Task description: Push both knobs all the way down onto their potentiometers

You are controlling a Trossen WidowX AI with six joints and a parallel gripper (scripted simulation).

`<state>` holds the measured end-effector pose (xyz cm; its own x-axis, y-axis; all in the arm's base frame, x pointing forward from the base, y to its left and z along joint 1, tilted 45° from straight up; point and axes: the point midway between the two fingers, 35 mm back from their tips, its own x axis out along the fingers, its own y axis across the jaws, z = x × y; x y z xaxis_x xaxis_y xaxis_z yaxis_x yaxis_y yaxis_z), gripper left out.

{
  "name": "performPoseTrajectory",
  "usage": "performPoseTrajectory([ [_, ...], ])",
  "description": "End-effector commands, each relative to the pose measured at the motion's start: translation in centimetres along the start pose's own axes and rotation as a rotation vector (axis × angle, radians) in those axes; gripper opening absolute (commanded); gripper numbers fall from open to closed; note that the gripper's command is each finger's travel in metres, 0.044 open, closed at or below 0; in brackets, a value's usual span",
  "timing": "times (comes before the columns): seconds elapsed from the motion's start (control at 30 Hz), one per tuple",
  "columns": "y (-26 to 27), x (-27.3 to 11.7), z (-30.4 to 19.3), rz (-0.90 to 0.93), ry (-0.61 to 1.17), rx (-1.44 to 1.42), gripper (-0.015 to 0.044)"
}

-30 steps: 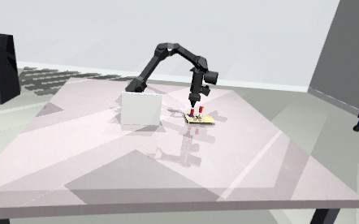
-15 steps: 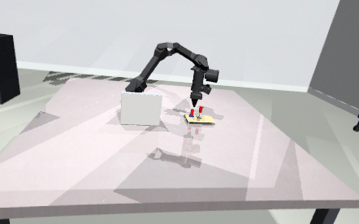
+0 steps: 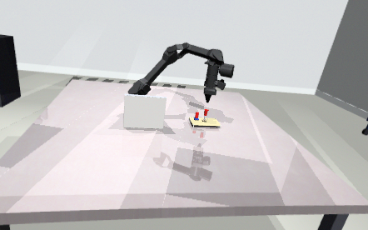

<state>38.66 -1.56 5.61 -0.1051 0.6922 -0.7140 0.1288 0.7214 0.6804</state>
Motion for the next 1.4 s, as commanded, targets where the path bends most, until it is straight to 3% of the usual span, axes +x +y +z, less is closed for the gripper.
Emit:
performPoseTrajectory([
  [0.0,0.0,1.4,0.1,0.000,0.007,-0.002,0.0000],
  [1.37,0.0,3.9,0.1,0.001,0.007,-0.002,0.0000],
])
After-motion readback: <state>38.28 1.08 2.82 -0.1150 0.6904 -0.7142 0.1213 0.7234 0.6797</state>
